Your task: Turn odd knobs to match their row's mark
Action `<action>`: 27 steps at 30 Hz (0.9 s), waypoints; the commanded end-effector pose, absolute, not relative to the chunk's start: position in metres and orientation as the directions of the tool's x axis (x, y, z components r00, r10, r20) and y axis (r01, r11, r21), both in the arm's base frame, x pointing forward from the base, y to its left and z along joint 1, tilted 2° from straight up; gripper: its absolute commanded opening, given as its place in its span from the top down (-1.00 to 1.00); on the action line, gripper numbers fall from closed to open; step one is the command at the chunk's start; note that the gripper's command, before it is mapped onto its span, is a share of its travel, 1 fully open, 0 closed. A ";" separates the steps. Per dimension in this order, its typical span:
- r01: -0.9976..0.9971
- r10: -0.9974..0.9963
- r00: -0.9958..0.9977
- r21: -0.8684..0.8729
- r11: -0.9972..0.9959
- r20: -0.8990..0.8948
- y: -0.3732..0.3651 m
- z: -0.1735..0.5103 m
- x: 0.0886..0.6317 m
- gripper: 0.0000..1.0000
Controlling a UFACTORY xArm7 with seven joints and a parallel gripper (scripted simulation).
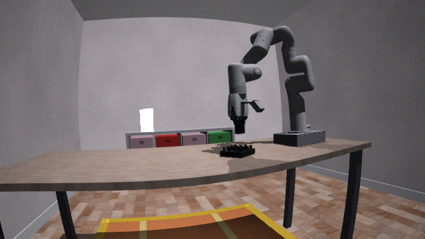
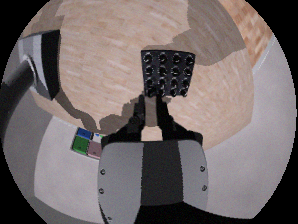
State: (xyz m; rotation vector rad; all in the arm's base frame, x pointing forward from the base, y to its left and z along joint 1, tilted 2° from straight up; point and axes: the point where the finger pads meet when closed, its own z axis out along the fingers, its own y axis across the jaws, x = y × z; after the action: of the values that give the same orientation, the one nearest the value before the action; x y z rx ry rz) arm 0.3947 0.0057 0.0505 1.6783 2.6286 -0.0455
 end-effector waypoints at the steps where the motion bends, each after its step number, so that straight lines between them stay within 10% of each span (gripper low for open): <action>1: 0.907 0.906 -0.421 -0.009 0.421 -0.036 0.006 0.052 0.396 0.61; 27: 0.907 0.906 -0.421 -0.009 0.421 -0.036 0.006 0.050 0.396 0.61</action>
State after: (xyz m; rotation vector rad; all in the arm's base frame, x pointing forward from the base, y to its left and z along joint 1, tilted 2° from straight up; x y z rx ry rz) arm 0.3947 0.0056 0.0499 1.6782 2.6286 -0.0453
